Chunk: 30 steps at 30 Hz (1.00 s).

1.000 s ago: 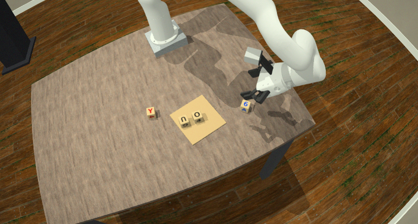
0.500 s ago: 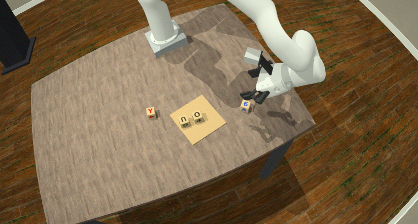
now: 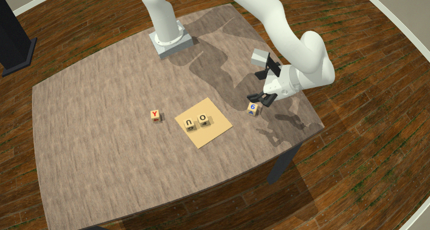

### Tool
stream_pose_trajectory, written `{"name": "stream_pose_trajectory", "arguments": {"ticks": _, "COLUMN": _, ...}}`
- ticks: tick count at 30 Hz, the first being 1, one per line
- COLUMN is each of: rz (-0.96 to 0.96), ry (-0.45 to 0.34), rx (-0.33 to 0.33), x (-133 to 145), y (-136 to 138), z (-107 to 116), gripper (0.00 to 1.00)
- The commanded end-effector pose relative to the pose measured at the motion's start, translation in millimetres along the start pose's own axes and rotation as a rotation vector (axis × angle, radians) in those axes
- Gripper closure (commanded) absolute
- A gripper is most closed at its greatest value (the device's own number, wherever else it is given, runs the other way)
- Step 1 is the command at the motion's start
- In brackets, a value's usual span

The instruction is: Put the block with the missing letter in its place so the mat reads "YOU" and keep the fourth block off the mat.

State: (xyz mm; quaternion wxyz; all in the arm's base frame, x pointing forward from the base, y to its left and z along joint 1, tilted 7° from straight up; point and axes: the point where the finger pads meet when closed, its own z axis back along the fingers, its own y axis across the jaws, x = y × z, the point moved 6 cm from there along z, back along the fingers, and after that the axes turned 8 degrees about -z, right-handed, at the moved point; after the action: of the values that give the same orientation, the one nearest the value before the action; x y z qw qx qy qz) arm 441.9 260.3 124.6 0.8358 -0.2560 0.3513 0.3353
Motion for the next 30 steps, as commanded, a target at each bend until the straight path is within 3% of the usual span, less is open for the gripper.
{"name": "stream_pose_trajectory", "arguments": {"ticks": 1, "rz": -0.001, "ry": -0.005, "rx": 0.000, "x": -1, "y": 0, "z": 2, "gripper": 0.00}}
{"name": "stream_pose_trajectory", "arguments": {"ticks": 14, "rz": -0.002, "ry": -0.005, "rx": 0.000, "x": -3, "y": -5, "z": 0, "gripper": 0.00}}
{"name": "stream_pose_trajectory", "arguments": {"ticks": 19, "rz": -0.010, "ry": -0.006, "rx": 0.000, "x": -29, "y": -52, "z": -31, "gripper": 0.00}}
{"name": "stream_pose_trajectory", "arguments": {"ticks": 22, "rz": -0.011, "ry": -0.006, "rx": 0.000, "x": -32, "y": -57, "z": -34, "gripper": 0.00}}
{"name": "stream_pose_trajectory", "arguments": {"ticks": 23, "rz": -0.011, "ry": -0.005, "rx": 0.000, "x": -44, "y": -73, "z": -48, "gripper": 0.00}}
{"name": "stream_pose_trajectory", "arguments": {"ticks": 27, "rz": -0.011, "ry": -0.005, "rx": 0.000, "x": -44, "y": -73, "z": -48, "gripper": 0.00}}
{"name": "stream_pose_trajectory", "arguments": {"ticks": 30, "rz": -0.007, "ry": -0.005, "rx": 0.000, "x": -68, "y": -97, "z": -76, "gripper": 0.00}}
